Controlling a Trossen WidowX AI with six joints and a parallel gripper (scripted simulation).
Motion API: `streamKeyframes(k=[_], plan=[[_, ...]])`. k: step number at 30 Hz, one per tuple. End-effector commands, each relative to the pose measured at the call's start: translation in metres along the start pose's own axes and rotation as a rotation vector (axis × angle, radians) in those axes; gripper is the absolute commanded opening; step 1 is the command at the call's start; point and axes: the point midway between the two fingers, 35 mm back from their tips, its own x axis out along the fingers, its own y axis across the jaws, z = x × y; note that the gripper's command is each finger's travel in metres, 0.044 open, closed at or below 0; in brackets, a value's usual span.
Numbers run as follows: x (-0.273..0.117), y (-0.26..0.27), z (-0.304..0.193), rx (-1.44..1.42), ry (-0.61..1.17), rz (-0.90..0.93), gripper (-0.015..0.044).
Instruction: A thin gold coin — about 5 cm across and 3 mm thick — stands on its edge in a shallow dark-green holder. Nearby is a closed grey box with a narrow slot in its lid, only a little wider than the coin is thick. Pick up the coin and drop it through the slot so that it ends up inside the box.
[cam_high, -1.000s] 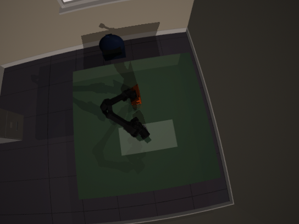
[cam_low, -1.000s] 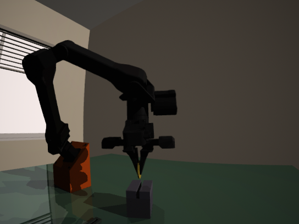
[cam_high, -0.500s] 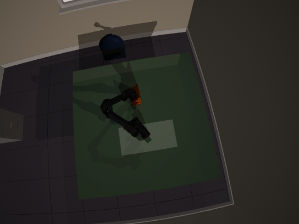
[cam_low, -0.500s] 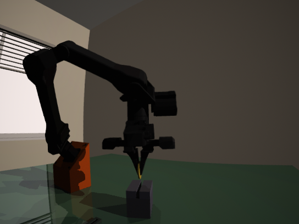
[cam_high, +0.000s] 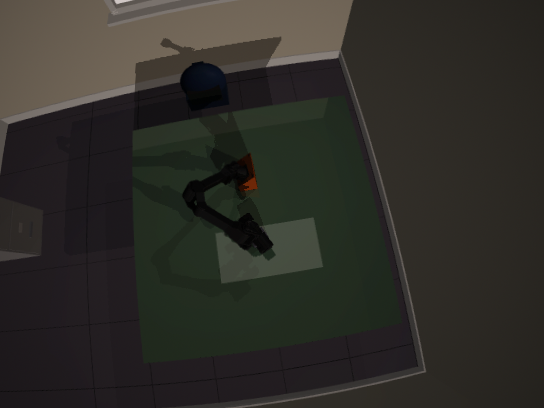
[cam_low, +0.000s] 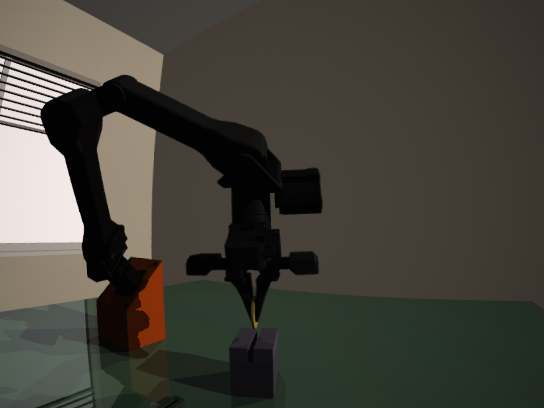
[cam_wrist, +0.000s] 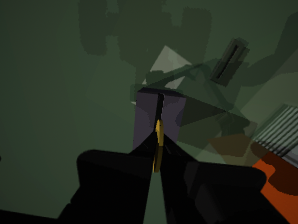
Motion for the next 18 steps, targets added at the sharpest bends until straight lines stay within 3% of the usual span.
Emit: streamKeyframes(k=[1, 18], plan=[[0.0028, -0.0014, -0.0004, -0.008, -0.003, -0.003, 0.0000], [0.0093, -0.0006, -0.0007, -0.008, -0.003, -0.003, 0.0000]])
